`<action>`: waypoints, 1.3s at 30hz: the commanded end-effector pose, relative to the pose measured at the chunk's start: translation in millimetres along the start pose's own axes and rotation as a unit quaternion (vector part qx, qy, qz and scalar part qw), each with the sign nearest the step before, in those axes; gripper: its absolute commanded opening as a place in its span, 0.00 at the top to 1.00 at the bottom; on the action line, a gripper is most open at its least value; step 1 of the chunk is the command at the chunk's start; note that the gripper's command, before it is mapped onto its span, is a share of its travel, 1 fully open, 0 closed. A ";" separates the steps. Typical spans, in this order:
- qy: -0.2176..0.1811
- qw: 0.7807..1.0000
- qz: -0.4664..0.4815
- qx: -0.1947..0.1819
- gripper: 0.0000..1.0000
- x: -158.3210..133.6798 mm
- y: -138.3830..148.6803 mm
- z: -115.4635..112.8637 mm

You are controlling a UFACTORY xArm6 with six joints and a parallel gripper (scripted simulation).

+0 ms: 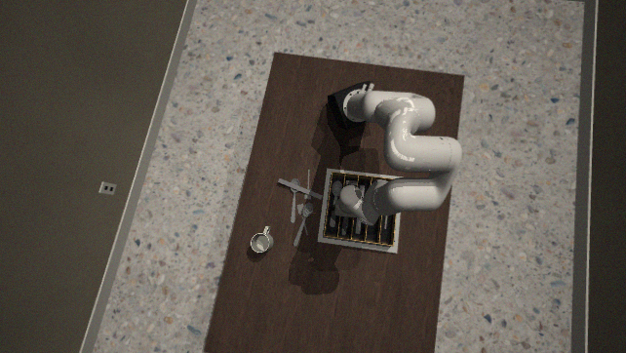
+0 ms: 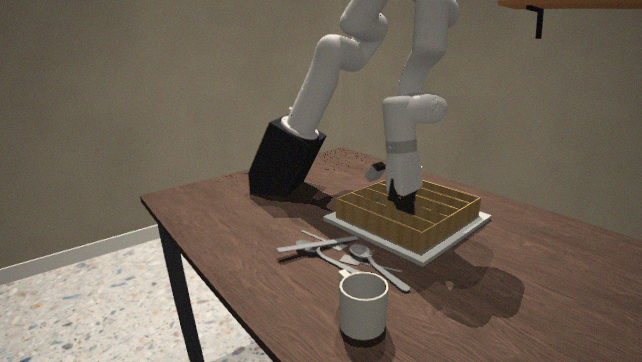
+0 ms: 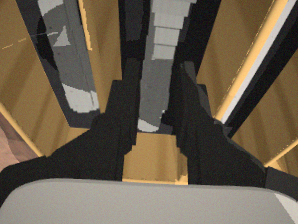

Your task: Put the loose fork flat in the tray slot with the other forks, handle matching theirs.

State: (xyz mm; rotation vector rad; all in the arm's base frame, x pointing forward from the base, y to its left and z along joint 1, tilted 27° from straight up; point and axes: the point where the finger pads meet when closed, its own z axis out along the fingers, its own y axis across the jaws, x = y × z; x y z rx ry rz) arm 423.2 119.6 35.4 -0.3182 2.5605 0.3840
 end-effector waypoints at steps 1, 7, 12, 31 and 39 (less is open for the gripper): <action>-0.001 1.000 0.000 0.000 0.76 -1.0 -0.2 -0.5; -0.001 1.000 0.000 0.000 0.76 -1.4 -0.2 -3.5; -0.001 1.000 0.000 0.000 0.76 -2.7 -0.3 -12.3; -0.001 1.000 0.000 0.000 0.76 -12.9 -0.6 -80.9; -0.001 1.000 0.000 0.000 0.76 -16.2 -0.7 -103.8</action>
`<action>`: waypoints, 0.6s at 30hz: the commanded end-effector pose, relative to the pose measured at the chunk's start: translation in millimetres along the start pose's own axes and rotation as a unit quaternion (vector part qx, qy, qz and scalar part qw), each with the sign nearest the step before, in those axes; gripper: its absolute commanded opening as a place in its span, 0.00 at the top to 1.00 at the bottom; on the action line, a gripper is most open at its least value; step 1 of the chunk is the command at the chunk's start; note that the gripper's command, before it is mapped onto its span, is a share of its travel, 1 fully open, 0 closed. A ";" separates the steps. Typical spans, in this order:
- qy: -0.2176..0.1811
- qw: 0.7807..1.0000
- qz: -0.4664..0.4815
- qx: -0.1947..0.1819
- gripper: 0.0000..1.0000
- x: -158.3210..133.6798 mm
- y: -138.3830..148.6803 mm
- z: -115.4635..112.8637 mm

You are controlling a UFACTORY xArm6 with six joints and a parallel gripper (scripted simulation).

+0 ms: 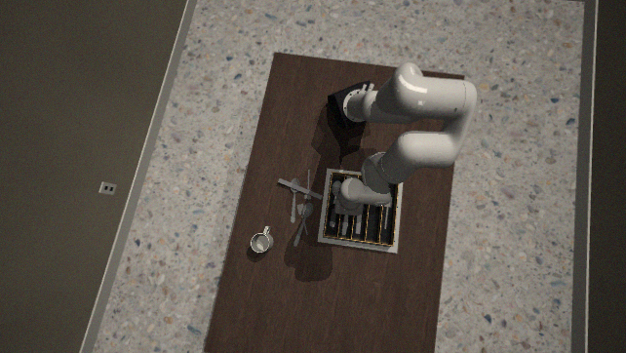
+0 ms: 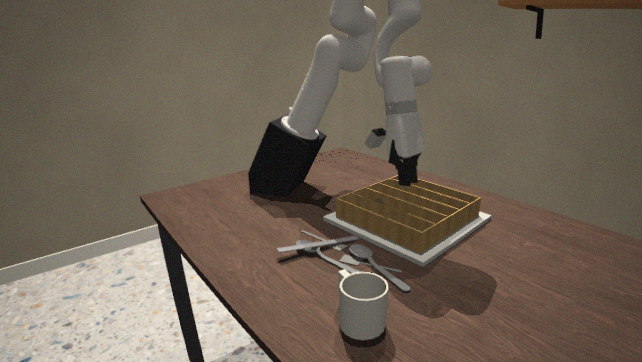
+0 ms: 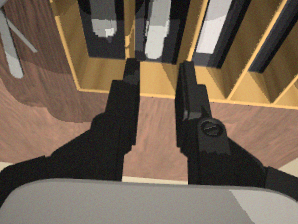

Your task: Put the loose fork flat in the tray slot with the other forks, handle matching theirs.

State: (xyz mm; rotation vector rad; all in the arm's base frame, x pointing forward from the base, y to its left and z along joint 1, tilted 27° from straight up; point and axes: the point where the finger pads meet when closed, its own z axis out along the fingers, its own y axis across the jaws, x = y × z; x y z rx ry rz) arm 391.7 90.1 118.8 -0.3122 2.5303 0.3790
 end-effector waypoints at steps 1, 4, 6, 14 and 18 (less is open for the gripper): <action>0.014 1.000 0.001 -0.002 0.76 -3.2 0.0 -12.7; 0.014 1.000 0.001 -0.002 0.76 -3.4 0.0 -14.3; 0.014 1.000 0.001 -0.002 0.76 -4.0 0.0 -17.0; 0.014 1.000 0.001 -0.002 0.00 -4.4 -0.1 -19.7; 0.014 1.000 0.001 -0.002 0.00 -4.4 -0.1 -19.7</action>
